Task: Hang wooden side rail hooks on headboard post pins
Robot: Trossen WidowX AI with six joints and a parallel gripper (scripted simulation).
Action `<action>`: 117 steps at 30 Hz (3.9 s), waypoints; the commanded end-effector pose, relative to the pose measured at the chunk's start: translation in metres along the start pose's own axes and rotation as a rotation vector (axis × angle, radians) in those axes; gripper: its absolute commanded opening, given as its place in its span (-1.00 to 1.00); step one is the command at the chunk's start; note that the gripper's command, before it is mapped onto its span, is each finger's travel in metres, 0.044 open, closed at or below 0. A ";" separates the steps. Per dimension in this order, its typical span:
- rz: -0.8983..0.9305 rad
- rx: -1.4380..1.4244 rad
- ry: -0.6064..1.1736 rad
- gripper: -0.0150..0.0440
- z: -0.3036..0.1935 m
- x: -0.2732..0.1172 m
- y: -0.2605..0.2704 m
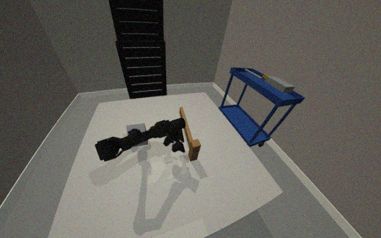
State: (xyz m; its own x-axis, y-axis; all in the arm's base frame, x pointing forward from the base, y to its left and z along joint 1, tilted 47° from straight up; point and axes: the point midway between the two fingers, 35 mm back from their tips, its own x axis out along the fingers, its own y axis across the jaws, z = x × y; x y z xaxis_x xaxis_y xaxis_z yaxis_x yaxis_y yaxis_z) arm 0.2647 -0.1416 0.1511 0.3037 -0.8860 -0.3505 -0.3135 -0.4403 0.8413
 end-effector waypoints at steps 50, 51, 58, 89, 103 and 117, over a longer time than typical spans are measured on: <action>0.230 -0.869 0.105 1.00 -0.031 -0.038 -0.052; 0.238 -0.912 0.100 1.00 -0.031 -0.038 -0.052; 0.296 -1.214 0.052 1.00 -0.035 -0.038 -0.054; 0.307 -2.492 -0.370 1.00 -0.013 -0.041 -0.049; 0.306 -2.498 -0.373 1.00 -0.013 -0.041 -0.049; 0.306 -2.498 -0.373 1.00 -0.013 -0.041 -0.049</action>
State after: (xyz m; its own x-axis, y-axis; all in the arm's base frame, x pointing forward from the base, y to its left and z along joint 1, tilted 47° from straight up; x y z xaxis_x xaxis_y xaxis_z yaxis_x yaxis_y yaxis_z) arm 0.2802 -0.0818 0.1300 0.3041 -0.9526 0.0056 0.8345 0.2636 -0.4838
